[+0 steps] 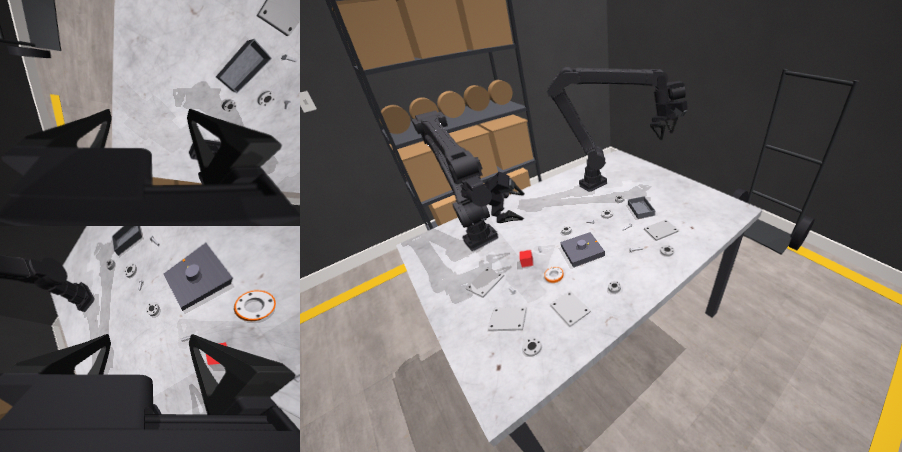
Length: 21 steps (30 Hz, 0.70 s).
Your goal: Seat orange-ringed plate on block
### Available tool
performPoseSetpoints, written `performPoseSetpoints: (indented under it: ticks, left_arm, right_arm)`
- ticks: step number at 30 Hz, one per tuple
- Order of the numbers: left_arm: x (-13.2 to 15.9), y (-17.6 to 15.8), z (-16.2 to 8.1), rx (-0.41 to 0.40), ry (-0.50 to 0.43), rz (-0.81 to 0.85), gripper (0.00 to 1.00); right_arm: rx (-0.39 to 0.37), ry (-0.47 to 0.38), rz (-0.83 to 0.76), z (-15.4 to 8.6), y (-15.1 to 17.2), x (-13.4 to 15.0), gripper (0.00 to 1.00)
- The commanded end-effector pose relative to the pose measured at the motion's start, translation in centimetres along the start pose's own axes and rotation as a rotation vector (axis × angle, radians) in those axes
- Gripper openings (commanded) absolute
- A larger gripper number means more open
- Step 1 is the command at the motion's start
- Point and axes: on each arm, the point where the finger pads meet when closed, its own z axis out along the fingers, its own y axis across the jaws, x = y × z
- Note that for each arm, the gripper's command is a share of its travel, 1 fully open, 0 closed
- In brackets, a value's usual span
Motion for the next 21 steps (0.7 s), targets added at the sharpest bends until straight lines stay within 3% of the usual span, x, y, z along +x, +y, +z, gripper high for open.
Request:
performPoseSetpoints:
  ticks: [1,18,21]
  left_arm:
    - [-0.2,0.1,-0.3,-0.006,-0.007,0.001,1.0]
    - [-0.2,0.1,-0.3,-0.006,-0.007,0.001,1.0]
    - [0.3,-1.1,0.5,-0.002,-0.015,0.001,1.0]
  right_arm:
    - [0.002,-0.004,-0.005,-0.1,0.0,-0.3,1.0]
    - [0.002,-0.004,-0.005,-0.1,0.0,-0.3,1.0]
    - [0.027,-0.009,0.073,-0.4,-0.2,0.5,1.0]
